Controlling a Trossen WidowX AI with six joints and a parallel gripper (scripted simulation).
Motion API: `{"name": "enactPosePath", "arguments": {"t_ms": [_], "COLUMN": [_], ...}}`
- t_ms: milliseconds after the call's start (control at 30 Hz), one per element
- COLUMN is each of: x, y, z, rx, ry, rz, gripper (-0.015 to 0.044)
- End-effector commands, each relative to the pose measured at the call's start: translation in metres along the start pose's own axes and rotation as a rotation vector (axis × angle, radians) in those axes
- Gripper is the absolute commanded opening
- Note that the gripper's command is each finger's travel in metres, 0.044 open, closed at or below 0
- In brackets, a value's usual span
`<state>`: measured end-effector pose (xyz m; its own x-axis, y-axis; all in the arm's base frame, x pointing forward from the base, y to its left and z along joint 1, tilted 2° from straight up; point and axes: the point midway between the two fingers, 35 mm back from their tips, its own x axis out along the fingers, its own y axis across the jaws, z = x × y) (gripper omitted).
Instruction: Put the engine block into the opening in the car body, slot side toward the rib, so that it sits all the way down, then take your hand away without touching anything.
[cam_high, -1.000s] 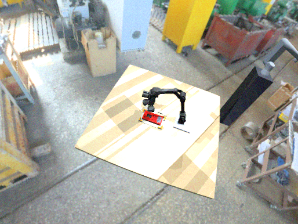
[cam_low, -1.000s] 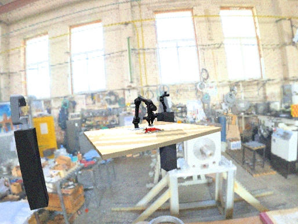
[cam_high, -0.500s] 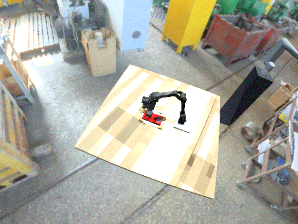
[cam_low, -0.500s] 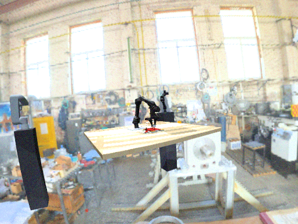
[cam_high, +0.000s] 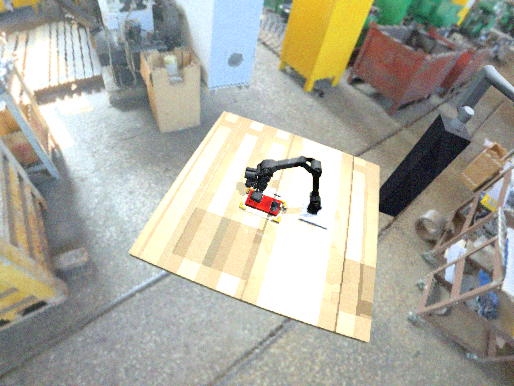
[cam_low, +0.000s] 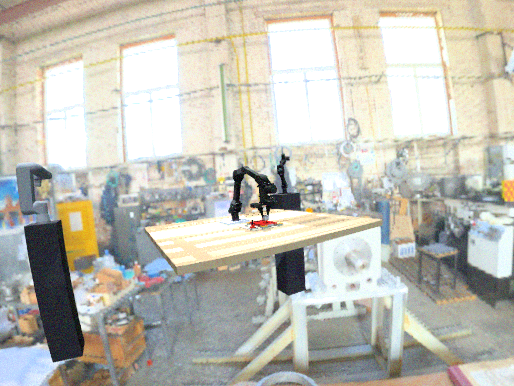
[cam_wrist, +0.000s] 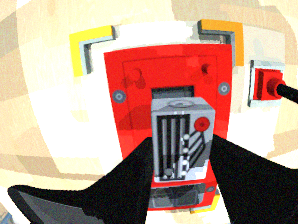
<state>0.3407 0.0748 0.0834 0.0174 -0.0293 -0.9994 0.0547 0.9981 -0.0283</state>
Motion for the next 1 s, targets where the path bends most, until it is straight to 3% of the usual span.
{"name": "enactPosePath", "arguments": {"t_ms": [0, 600, 967], "x": [0.0001, 0.0001, 0.0001], "y": [0.0003, 0.0005, 0.0006], "z": [0.0001, 0.0004, 0.0009], "rx": [-0.012, -0.083, 0.023], "ry": [-0.002, -0.002, -0.002], "rz": [0.002, 0.002, 0.002], "gripper": [0.0160, 0.0160, 0.0160]}}
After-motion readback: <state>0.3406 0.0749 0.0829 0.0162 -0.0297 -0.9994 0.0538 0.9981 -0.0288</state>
